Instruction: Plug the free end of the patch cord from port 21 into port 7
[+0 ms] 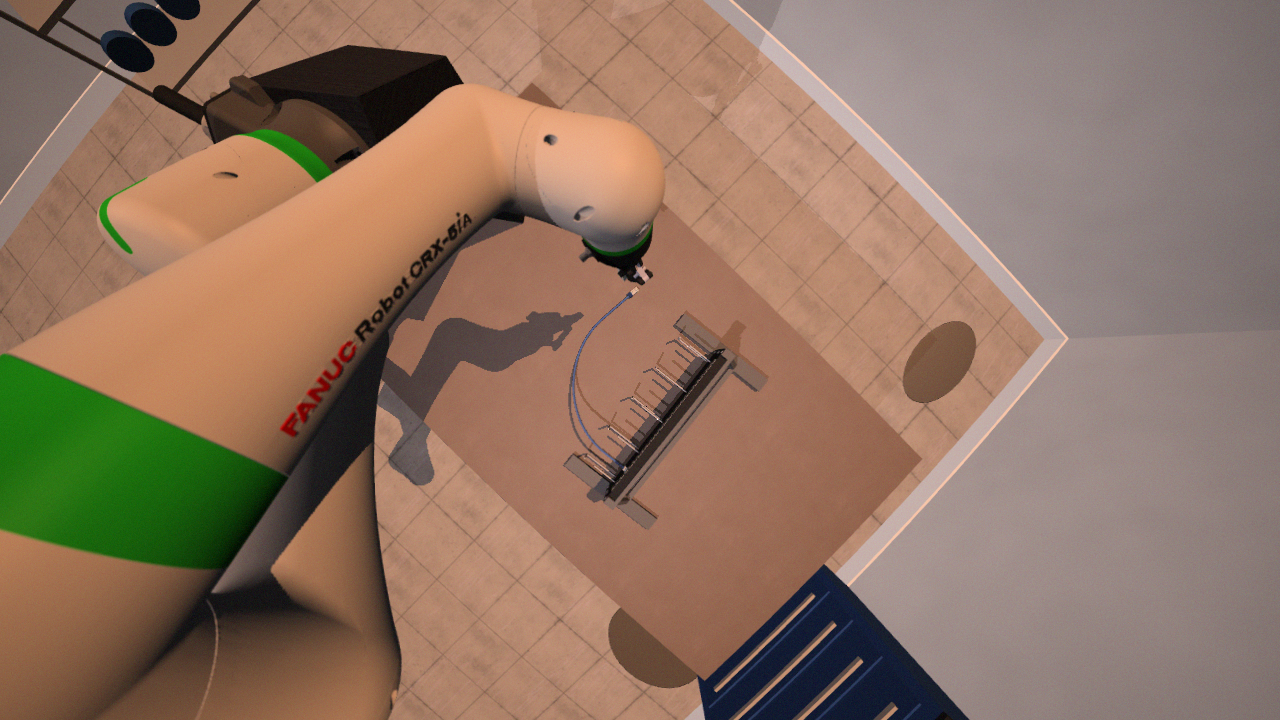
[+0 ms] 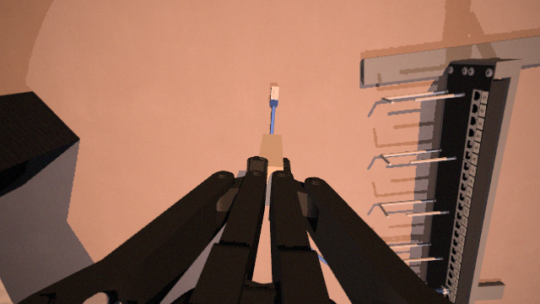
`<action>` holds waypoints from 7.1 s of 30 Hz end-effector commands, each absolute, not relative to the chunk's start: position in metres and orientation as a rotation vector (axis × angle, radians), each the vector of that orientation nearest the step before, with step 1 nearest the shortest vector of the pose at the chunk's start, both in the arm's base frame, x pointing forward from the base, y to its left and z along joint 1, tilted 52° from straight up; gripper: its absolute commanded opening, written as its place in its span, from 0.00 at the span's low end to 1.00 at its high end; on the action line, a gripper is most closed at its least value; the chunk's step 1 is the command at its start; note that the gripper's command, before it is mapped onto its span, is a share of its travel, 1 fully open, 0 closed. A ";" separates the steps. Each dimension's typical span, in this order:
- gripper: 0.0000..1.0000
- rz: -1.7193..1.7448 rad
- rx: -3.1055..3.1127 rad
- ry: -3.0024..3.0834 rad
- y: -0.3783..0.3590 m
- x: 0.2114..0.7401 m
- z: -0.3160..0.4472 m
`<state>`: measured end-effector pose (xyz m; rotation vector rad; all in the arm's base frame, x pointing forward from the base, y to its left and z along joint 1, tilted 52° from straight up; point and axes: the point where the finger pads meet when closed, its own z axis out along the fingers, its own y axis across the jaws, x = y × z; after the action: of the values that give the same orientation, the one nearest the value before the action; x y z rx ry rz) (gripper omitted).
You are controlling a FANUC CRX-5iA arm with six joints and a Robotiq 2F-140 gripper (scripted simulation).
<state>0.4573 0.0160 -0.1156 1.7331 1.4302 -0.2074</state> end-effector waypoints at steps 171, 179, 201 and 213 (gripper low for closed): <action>0.00 1.716 1.694 0.543 -0.099 0.708 -0.083; 0.00 1.716 1.694 0.543 -0.099 0.708 -0.083; 0.00 1.716 1.694 0.543 -0.099 0.707 -0.083; 0.00 1.716 1.694 0.543 -0.088 0.638 -0.089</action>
<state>0.6638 -0.0926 -0.0870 1.6933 0.5446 1.7154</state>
